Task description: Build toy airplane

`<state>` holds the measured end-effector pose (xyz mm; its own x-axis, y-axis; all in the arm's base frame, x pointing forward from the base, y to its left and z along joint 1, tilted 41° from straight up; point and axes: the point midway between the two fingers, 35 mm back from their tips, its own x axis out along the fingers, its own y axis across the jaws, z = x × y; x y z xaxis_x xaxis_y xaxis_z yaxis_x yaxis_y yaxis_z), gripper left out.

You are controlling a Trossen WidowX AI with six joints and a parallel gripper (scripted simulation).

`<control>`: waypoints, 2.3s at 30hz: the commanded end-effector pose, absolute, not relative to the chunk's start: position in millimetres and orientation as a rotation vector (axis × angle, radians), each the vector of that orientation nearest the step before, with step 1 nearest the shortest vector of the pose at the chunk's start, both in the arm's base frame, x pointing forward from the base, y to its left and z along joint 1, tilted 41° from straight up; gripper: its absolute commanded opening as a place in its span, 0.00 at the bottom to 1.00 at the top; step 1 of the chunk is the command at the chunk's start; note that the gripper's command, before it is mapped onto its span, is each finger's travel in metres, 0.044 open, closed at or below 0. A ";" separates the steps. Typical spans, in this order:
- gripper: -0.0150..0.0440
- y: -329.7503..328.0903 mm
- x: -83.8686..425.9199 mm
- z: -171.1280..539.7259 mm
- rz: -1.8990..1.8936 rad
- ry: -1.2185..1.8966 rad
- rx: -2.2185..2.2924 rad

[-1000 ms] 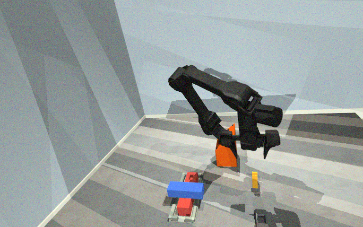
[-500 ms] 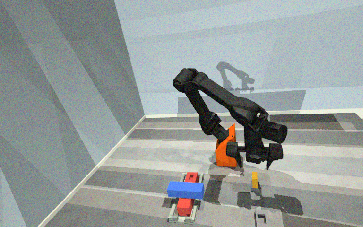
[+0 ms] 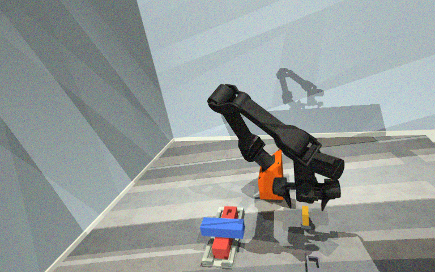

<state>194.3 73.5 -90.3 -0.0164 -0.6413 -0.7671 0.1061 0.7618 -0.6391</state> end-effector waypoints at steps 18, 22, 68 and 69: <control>1.00 49.4 191.7 -115.1 -0.632 1.481 -0.471; 1.00 45.0 191.1 -119.6 -0.632 1.480 -0.471; 0.25 84.0 204.1 -91.9 -0.569 1.471 -0.456; 0.25 85.8 204.1 -89.8 -0.571 1.472 -0.456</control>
<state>203.4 80.8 -94.6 0.0141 -0.6152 -0.7883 0.0749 0.7868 -0.6127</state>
